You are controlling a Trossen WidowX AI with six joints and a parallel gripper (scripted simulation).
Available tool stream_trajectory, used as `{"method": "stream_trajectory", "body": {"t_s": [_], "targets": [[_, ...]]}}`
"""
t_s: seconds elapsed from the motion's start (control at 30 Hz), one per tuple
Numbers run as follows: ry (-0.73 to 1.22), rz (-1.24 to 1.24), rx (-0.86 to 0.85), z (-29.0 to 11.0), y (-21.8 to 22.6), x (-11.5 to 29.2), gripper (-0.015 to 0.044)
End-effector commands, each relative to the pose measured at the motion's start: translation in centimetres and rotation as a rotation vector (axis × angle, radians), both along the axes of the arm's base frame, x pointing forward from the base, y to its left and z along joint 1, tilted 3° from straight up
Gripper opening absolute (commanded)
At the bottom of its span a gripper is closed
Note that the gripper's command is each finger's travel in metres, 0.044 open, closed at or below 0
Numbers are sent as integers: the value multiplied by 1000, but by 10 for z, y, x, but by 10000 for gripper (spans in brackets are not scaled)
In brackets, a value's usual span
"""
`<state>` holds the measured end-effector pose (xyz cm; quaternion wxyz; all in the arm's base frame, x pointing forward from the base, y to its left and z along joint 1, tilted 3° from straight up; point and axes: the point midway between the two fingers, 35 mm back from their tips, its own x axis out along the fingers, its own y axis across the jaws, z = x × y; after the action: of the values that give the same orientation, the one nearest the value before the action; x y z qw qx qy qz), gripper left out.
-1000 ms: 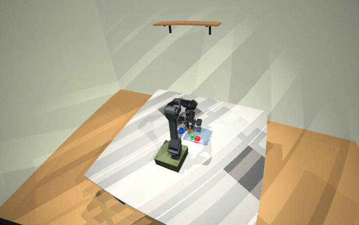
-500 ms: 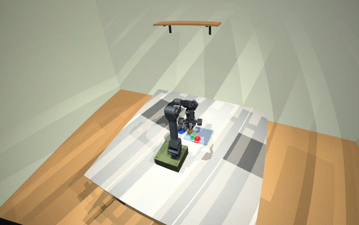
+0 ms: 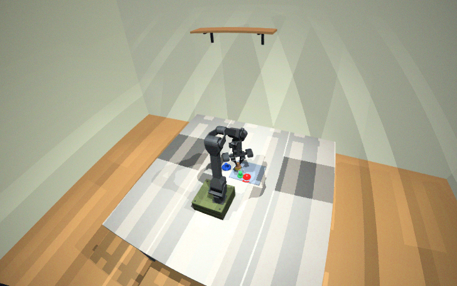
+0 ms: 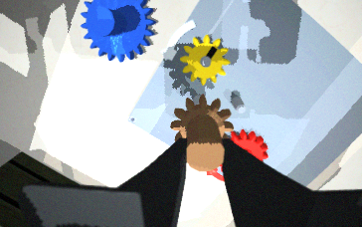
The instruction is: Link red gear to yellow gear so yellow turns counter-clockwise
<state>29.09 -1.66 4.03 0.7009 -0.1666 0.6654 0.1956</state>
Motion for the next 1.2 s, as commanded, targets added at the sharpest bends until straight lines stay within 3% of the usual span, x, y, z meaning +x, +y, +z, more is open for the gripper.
{"method": "stream_trajectory", "body": {"t_s": [0.0,0.67,1.17], "targets": [[-1,28,2,0,0,0,0],[-17,323,-9,-20,1,0,0],[-2,49,2,-41,3,1,0]]}}
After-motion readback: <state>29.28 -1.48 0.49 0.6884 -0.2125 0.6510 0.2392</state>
